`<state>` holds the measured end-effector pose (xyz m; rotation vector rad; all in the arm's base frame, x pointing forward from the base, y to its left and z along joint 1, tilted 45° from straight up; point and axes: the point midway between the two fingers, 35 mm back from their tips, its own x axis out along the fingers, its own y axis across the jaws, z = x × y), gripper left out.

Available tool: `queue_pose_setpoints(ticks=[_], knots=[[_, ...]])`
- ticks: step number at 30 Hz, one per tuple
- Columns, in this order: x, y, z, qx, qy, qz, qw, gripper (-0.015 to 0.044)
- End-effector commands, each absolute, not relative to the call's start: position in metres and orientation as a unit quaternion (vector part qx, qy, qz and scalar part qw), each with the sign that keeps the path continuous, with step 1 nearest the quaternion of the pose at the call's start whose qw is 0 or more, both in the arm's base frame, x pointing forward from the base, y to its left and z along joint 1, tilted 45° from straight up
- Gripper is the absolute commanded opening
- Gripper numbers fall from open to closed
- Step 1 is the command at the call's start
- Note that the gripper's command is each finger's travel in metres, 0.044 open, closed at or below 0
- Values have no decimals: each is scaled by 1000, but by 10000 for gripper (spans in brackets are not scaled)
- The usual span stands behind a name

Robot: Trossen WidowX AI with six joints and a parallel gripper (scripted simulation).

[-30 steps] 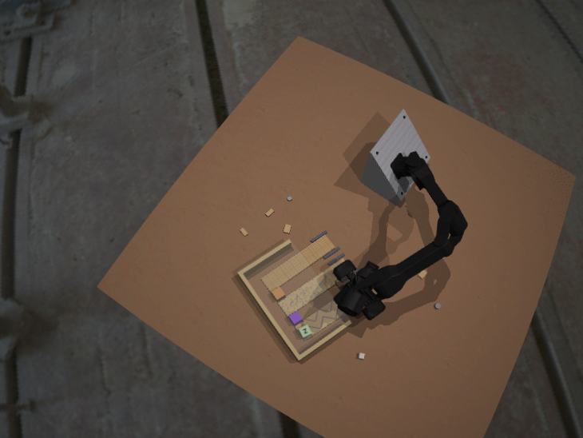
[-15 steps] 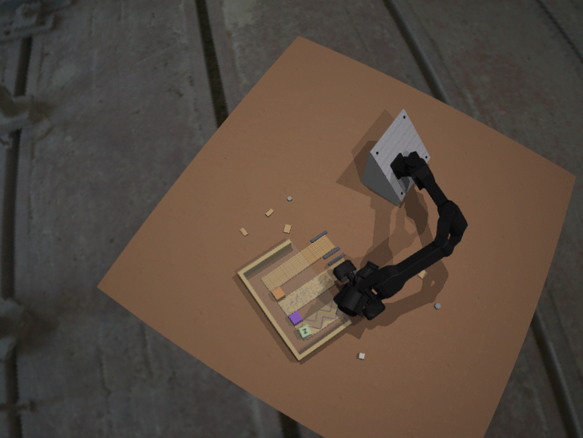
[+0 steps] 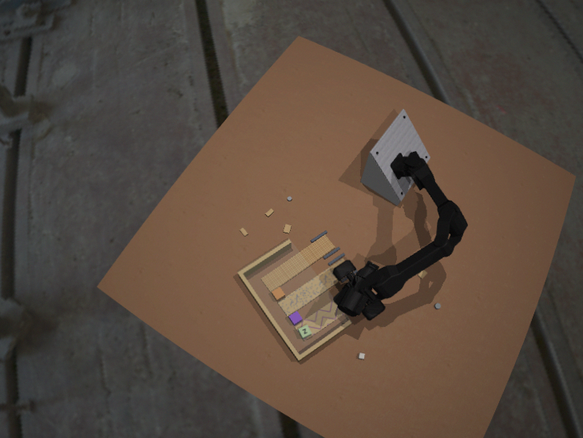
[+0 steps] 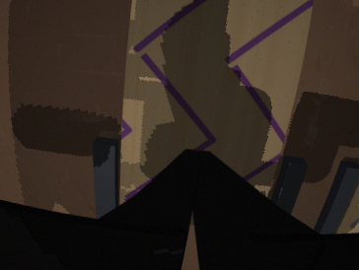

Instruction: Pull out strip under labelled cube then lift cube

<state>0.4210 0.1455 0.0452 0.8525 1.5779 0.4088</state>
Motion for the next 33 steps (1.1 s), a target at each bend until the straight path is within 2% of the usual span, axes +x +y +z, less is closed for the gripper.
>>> queue_pose_setpoints(ticks=[1, 33], knots=[[420, 149, 42, 366, 685, 175, 605, 0], [380, 159, 49, 367, 686, 175, 604, 0]])
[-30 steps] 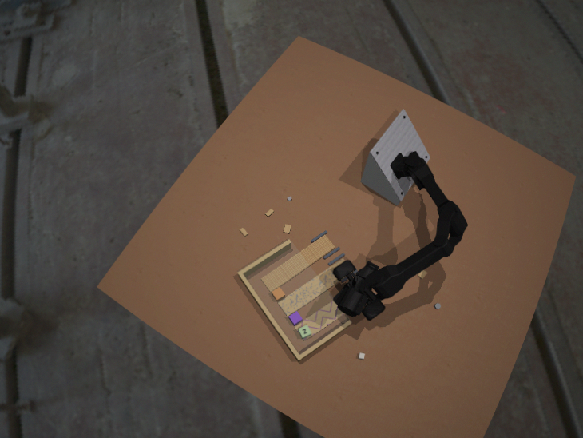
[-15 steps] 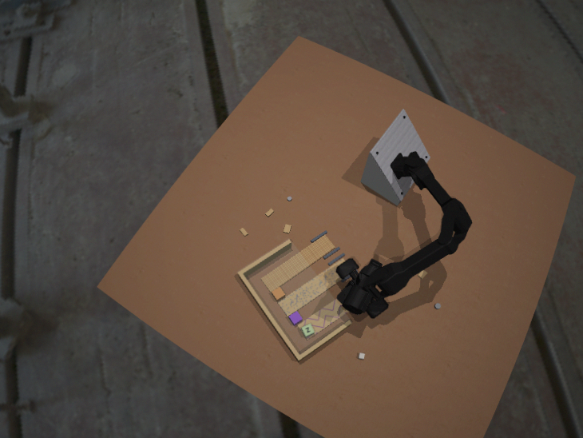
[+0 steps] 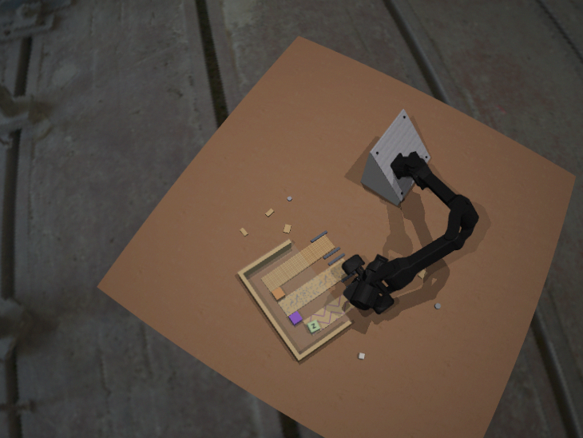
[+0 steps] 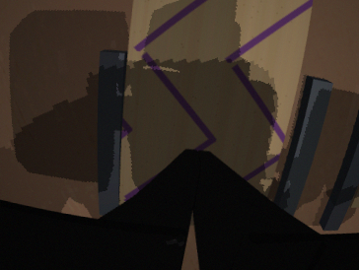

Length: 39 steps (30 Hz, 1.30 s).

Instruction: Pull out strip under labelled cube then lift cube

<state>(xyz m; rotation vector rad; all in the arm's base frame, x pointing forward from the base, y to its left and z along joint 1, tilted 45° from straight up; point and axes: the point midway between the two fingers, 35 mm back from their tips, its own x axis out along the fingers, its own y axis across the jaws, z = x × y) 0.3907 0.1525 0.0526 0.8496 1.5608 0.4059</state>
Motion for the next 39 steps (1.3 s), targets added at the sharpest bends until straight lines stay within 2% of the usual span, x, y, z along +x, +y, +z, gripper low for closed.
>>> queue_pose_setpoints(ticks=[1, 39], knots=[[379, 159, 49, 367, 686, 175, 604, 0], [323, 171, 59, 367, 687, 175, 602, 0]])
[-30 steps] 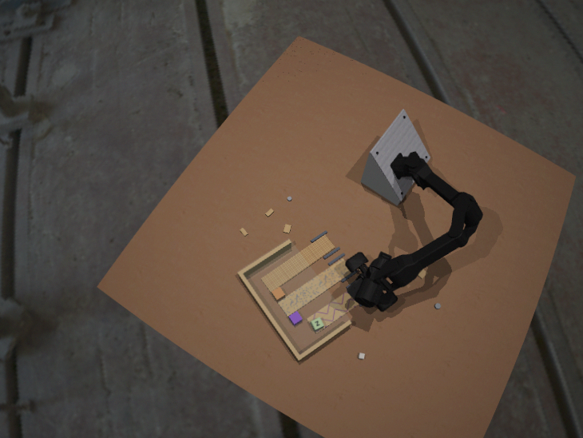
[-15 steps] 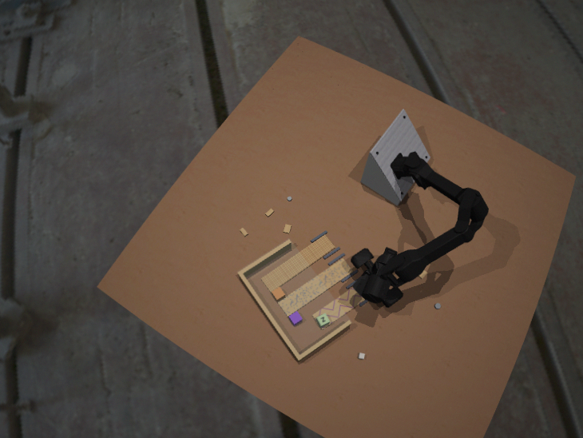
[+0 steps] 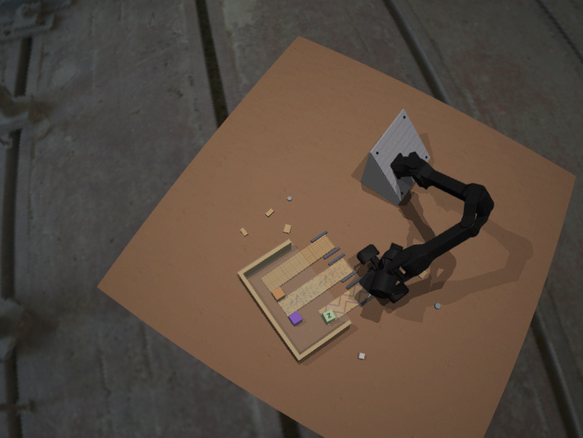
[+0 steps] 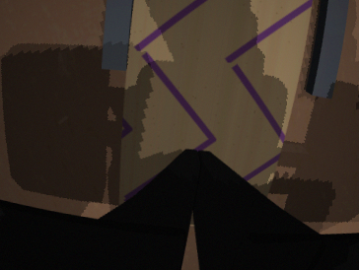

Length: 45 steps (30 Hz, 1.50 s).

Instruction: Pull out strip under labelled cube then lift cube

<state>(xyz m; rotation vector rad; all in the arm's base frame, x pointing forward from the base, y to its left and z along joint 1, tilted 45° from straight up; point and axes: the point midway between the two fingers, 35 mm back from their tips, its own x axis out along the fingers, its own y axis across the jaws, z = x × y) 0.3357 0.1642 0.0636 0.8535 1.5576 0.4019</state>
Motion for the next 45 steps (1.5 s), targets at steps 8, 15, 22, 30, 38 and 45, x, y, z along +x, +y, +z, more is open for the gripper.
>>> queue_pose_setpoints(ticks=[8, 15, 22, 30, 38, 45], knots=[[312, 173, 62, 367, 687, 175, 602, 0], [302, 175, 64, 367, 687, 175, 602, 0], [292, 177, 66, 368, 688, 174, 601, 0], [281, 179, 68, 368, 688, 174, 601, 0], [270, 182, 70, 368, 688, 174, 601, 0], [260, 184, 72, 368, 688, 174, 601, 0]])
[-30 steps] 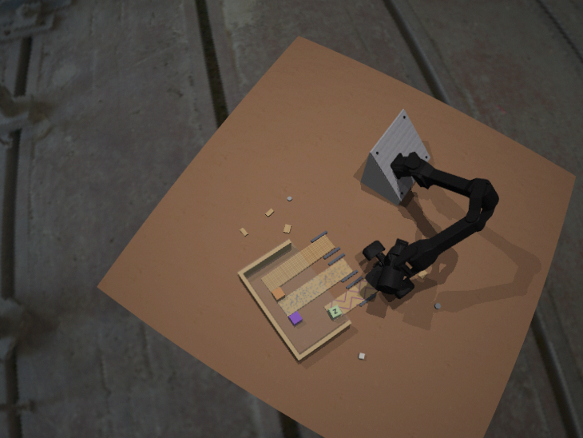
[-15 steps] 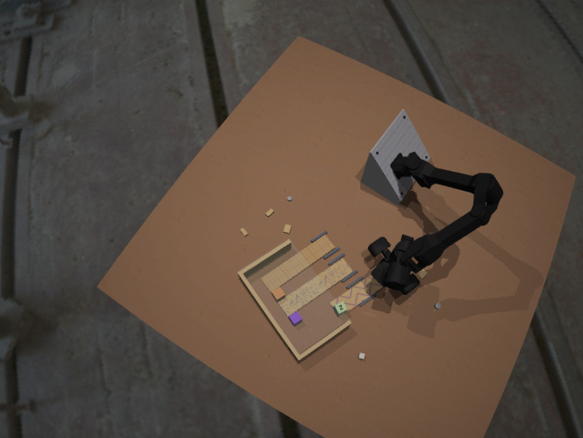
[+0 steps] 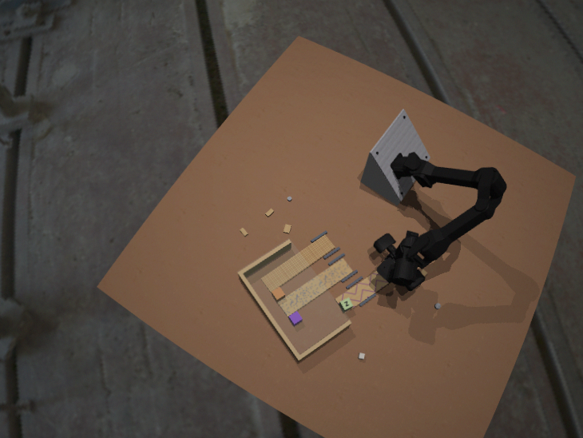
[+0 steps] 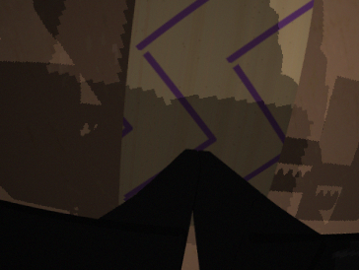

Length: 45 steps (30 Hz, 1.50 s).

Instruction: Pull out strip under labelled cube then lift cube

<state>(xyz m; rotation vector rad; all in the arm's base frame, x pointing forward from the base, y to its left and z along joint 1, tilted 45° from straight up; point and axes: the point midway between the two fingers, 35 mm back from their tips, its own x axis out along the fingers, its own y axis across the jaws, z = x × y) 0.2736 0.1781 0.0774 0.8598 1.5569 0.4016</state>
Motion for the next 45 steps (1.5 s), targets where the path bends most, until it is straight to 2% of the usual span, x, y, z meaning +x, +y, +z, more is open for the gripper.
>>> queue_pose_setpoints(ticks=[1, 45], knots=[[259, 184, 73, 368, 688, 174, 601, 0], [247, 186, 75, 368, 688, 174, 600, 0]])
